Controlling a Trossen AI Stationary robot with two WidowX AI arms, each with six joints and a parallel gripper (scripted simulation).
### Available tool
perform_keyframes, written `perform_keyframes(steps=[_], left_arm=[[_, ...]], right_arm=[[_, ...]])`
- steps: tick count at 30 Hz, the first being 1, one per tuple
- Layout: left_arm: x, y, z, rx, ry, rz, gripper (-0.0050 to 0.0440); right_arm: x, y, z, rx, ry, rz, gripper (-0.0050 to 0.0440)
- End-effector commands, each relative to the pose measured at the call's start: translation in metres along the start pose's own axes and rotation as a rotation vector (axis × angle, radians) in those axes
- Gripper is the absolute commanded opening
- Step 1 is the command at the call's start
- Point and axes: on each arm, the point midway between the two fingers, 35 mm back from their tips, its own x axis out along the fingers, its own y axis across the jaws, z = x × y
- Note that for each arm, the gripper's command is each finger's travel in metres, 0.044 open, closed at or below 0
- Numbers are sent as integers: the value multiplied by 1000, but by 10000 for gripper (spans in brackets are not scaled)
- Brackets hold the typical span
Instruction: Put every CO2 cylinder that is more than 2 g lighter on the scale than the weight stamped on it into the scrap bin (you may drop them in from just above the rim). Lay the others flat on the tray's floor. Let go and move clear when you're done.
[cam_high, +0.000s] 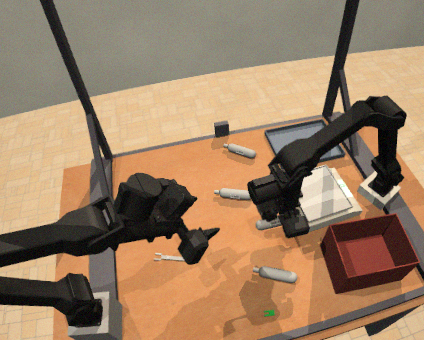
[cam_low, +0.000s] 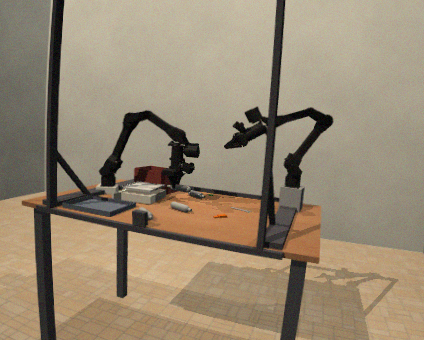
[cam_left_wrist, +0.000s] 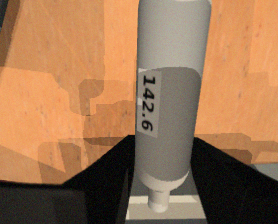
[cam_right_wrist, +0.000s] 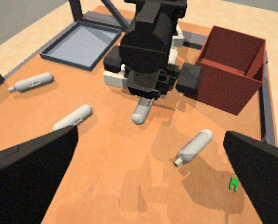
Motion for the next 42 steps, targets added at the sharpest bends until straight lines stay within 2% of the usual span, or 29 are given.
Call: perform_keyframes(steps=[1, 9, 14, 17, 18, 20, 25, 34, 37, 42], left_arm=[[-20, 2, 11, -8, -62, 10, -50], [-17, 2, 19, -11, -48, 8, -50], [-41, 2, 19, -10, -63, 10, -50], [-75, 0, 14, -9, -78, 12, -50], [-76, -3, 6, -9, -66, 10, -50], [-76, -3, 6, -9, -66, 10, -50], [-77, -15, -27, -9, -54, 8, -50], [-73, -50, -113, -9, -46, 6, -50], [-73, -52, -120, -9, -46, 6, -50], [-71, -63, -150, -11, -44, 6, -50]], right_arm=[[-2, 1, 4, -1, -11, 2, 440], [-2, 1, 4, -1, -11, 2, 440], [-2, 1, 4, -1, -11, 2, 440], [0, 1, 4, 0, -7, 2, 440], [0, 0, 11, -1, -17, 2, 440], [0, 0, 11, -1, -17, 2, 440], [13, -2, 31, 5, -20, -5, 440], [72, -9, 89, 13, -25, -20, 440], [77, -10, 92, 13, -25, -21, 440], [98, -12, 104, 15, -25, -25, 440]])
